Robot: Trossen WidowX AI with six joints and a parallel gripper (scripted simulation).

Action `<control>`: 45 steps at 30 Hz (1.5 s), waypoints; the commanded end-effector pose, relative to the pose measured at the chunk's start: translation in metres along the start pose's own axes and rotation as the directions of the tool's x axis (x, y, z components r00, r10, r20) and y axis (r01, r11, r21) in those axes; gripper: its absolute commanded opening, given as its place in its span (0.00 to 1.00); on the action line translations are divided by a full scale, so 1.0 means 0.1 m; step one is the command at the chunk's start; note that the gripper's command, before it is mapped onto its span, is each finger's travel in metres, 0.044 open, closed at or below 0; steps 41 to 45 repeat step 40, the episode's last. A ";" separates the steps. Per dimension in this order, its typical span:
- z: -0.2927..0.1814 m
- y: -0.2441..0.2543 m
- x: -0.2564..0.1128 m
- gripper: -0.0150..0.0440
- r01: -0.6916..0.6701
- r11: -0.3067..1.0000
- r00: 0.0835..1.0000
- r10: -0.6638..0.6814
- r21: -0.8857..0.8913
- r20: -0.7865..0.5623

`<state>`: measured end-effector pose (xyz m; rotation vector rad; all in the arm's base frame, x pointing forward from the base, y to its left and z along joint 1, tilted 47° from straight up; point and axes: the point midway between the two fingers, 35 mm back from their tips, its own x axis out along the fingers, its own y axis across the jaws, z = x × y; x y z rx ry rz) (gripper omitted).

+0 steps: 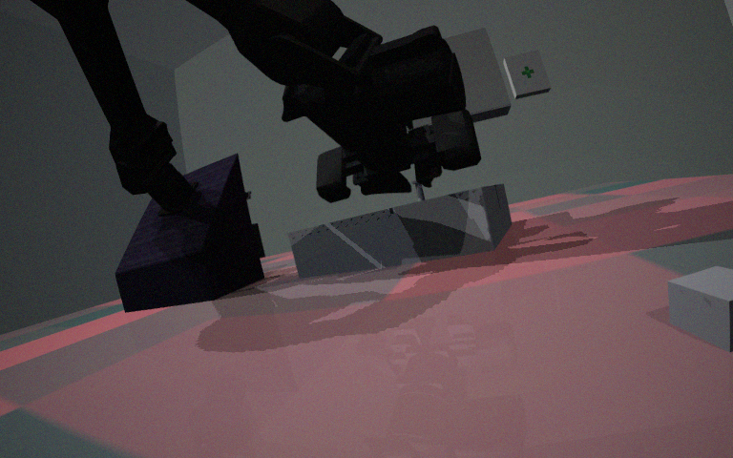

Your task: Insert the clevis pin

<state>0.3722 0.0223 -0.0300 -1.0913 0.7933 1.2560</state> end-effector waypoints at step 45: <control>0.16 0.02 -1.08 1.00 0.006 1.000 1.000 -0.006 -0.005 0.001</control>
